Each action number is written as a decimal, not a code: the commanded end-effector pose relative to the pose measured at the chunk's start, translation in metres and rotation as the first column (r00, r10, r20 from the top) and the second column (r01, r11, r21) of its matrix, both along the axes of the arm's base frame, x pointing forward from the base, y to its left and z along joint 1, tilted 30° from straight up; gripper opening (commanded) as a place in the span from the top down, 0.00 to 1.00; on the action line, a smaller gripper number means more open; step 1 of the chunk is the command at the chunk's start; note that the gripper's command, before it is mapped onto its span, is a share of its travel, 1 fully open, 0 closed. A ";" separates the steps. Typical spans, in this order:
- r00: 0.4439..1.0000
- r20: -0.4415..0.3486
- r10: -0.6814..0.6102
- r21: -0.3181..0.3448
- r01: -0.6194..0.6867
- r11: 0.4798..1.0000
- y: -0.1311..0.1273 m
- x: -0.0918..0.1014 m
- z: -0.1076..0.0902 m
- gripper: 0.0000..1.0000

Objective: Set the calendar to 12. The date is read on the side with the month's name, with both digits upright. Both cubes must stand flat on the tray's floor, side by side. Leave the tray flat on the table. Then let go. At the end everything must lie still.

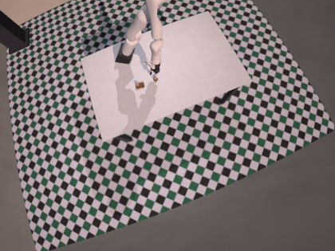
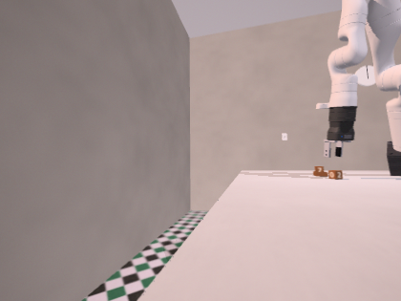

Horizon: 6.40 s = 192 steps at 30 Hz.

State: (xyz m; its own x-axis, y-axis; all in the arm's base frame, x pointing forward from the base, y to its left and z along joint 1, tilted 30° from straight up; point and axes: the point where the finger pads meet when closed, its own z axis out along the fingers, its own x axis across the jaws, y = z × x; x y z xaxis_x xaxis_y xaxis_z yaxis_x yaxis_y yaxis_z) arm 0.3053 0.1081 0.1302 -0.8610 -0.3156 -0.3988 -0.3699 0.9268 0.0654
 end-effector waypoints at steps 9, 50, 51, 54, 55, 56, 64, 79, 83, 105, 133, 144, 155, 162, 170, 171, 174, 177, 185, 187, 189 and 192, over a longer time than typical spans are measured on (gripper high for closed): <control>1.000 0.014 0.011 -0.019 -0.011 1.000 0.007 -0.001 0.001 0.13; 0.999 0.051 -0.002 -0.032 0.003 0.999 0.015 0.003 0.007 0.13; 0.999 0.052 -0.002 -0.031 0.004 0.999 0.015 0.003 0.007 0.13; 0.999 0.052 -0.002 -0.031 0.004 0.999 0.015 0.003 0.008 0.13; 0.999 0.053 -0.002 -0.031 0.004 0.999 0.015 0.003 0.008 0.13; 0.999 0.053 -0.002 -0.031 0.004 0.999 0.015 0.003 0.008 0.13; 0.999 0.053 -0.002 -0.031 0.004 0.999 0.015 0.003 0.008 0.13; 0.999 0.051 -0.009 -0.049 0.012 0.999 0.015 0.002 0.005 0.13; 0.998 0.053 -0.018 -0.069 0.022 0.997 0.015 0.001 0.004 0.13; 0.994 0.099 -0.051 -0.139 0.064 0.988 0.017 0.002 0.008 0.13; 0.979 0.171 -0.110 -0.287 0.156 0.945 0.019 0.002 0.007 0.13; 0.971 0.203 -0.130 -0.340 0.194 0.920 0.020 0.002 0.007 0.13; 0.953 0.258 -0.158 -0.426 0.259 0.867 0.021 0.002 0.006 0.13; 0.953 0.260 -0.159 -0.428 0.261 0.865 0.021 0.001 0.006 0.13; 0.953 0.260 -0.159 -0.428 0.261 0.865 0.021 0.001 0.006 0.13; 0.953 0.260 -0.159 -0.428 0.261 0.865 0.021 0.001 0.006 0.13; 0.953 0.260 -0.159 -0.428 0.261 0.865 0.021 0.002 0.006 0.13; 0.953 0.260 -0.159 -0.428 0.261 0.865 0.021 0.002 0.006 0.13; 0.953 0.260 -0.159 -0.428 0.261 0.865 0.023 0.003 0.002 0.13; 0.953 0.260 -0.159 -0.428 0.261 0.865 0.024 0.003 0.001 0.13; 0.953 0.260 -0.159 -0.428 0.261 0.865 0.025 0.004 -0.001 0.13; 0.953 0.260 -0.159 -0.428 0.261 0.865 0.026 0.005 -0.003 0.13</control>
State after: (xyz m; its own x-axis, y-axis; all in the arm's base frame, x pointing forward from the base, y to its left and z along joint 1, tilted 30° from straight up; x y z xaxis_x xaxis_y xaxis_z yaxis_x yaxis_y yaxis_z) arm 0.3103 0.1341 0.1290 -0.8387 -0.3238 -0.4378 -0.1197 0.8940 -0.4319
